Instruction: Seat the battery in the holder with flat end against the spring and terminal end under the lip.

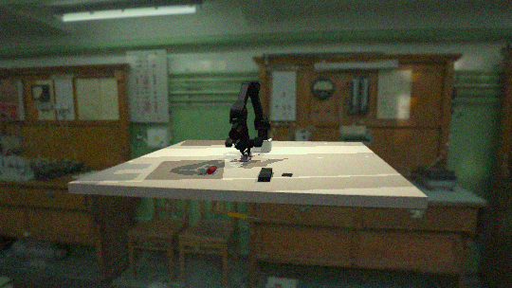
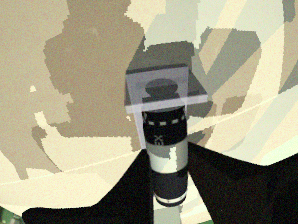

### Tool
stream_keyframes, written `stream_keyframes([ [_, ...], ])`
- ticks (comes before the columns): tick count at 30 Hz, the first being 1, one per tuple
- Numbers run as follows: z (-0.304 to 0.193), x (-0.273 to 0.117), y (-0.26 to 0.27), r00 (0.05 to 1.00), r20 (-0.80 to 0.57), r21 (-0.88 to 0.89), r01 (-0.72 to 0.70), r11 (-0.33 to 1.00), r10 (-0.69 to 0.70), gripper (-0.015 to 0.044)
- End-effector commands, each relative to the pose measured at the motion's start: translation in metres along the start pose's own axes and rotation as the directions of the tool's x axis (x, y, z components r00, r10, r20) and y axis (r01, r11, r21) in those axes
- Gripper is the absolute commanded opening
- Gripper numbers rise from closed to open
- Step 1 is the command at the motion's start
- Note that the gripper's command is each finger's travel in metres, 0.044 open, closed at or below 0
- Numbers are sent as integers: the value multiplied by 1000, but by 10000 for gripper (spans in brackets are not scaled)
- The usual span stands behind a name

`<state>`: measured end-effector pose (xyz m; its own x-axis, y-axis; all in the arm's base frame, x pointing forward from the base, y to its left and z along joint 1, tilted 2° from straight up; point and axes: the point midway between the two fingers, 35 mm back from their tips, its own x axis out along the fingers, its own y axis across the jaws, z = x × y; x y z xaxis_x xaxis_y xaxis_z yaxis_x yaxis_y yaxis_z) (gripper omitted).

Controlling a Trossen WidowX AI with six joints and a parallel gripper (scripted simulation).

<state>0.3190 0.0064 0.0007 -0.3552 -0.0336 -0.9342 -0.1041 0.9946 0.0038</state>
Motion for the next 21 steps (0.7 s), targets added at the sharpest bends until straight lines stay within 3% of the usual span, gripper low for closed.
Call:
stream_keyframes([
  [1,6,0,0,999,45,-5,-2,1000,2,80],
  [21,4,4,0,991,137,-8,-3,1000,4,80],
])
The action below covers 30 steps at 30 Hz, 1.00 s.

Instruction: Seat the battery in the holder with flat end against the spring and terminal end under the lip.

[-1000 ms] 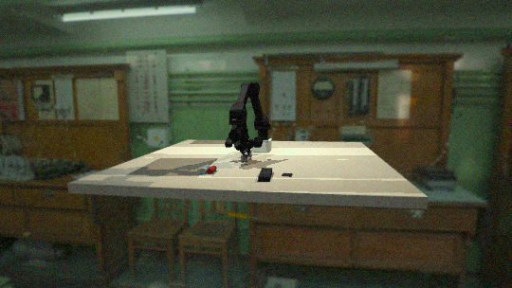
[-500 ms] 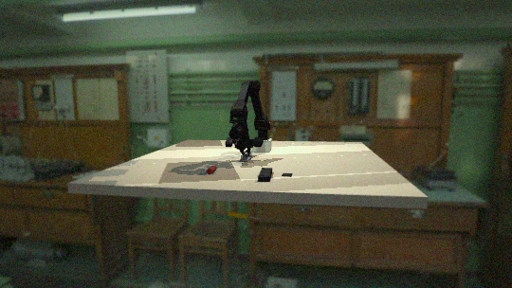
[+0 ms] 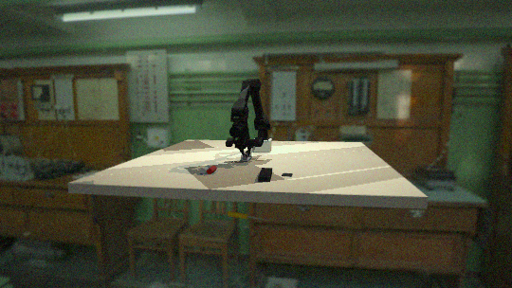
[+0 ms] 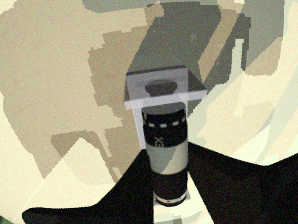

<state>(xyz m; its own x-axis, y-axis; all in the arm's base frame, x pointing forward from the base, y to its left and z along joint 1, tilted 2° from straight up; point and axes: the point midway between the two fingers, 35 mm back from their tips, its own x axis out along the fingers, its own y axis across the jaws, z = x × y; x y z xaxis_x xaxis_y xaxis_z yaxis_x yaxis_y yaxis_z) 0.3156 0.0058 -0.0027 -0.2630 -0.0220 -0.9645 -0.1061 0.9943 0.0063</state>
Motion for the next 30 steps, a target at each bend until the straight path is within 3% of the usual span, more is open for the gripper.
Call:
stream_keyframes([
  [1,6,0,0,999,45,-5,-1,1000,2,80],
  [30,1,5,0,984,176,-11,1,1000,1,80],
])
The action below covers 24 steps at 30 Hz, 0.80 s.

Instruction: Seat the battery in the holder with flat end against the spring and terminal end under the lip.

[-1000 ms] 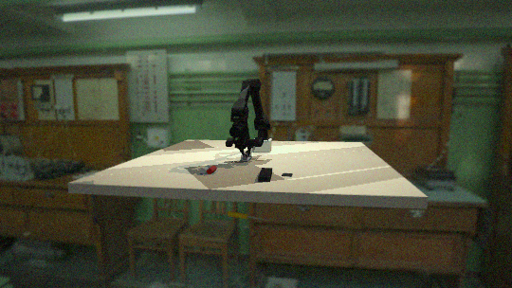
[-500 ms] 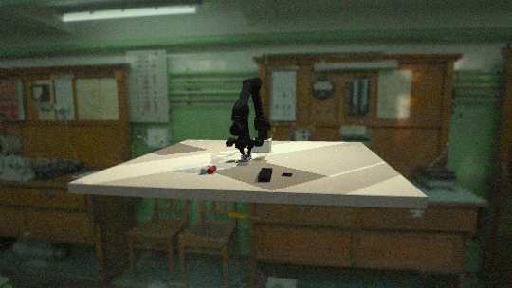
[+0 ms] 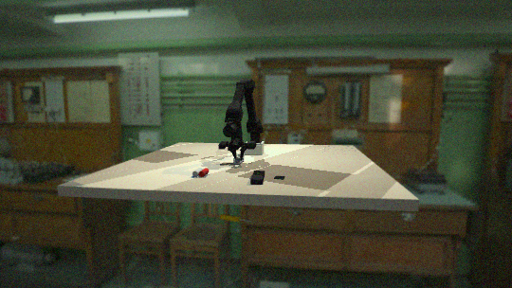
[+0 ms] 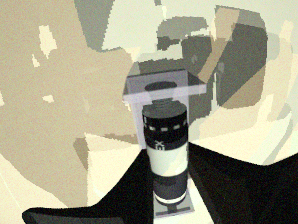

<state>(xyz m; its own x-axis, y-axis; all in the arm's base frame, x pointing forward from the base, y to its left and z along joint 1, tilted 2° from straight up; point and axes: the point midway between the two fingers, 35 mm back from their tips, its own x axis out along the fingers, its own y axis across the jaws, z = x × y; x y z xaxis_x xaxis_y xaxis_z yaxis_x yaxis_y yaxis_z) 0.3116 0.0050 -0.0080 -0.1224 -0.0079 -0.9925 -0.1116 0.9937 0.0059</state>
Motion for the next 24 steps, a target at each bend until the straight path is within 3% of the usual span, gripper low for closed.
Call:
stream_keyframes([
  [1,4,0,0,999,38,-6,-2,1000,2,80],
  [24,-6,3,0,997,76,-9,2,1000,-1,80],
])
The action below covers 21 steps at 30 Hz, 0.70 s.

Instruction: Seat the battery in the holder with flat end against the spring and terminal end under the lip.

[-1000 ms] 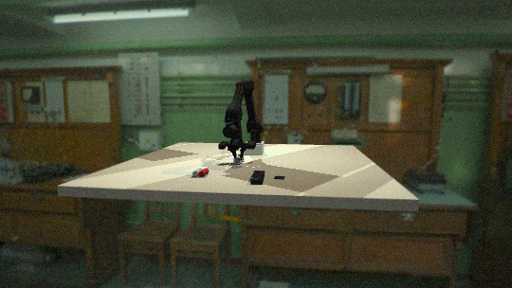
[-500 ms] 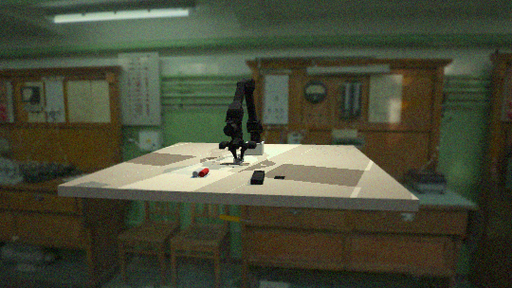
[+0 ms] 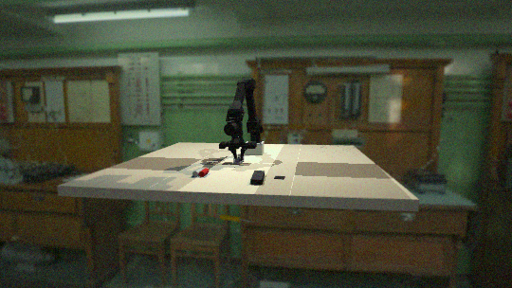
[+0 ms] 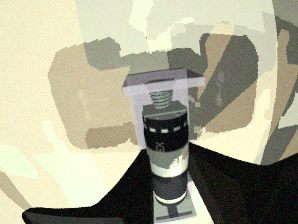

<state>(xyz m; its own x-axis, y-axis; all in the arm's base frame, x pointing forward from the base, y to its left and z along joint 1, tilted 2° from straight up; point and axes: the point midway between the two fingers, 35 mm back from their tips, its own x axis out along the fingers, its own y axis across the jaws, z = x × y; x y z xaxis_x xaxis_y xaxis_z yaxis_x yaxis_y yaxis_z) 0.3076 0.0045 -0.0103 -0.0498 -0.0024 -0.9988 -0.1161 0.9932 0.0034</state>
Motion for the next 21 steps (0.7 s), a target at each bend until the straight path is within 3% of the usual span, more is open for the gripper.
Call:
stream_keyframes([
  [1,-4,0,0,1000,3,-5,-1,1000,1,80],
  [21,-9,1,0,1000,7,-6,1,1000,-1,80],
])
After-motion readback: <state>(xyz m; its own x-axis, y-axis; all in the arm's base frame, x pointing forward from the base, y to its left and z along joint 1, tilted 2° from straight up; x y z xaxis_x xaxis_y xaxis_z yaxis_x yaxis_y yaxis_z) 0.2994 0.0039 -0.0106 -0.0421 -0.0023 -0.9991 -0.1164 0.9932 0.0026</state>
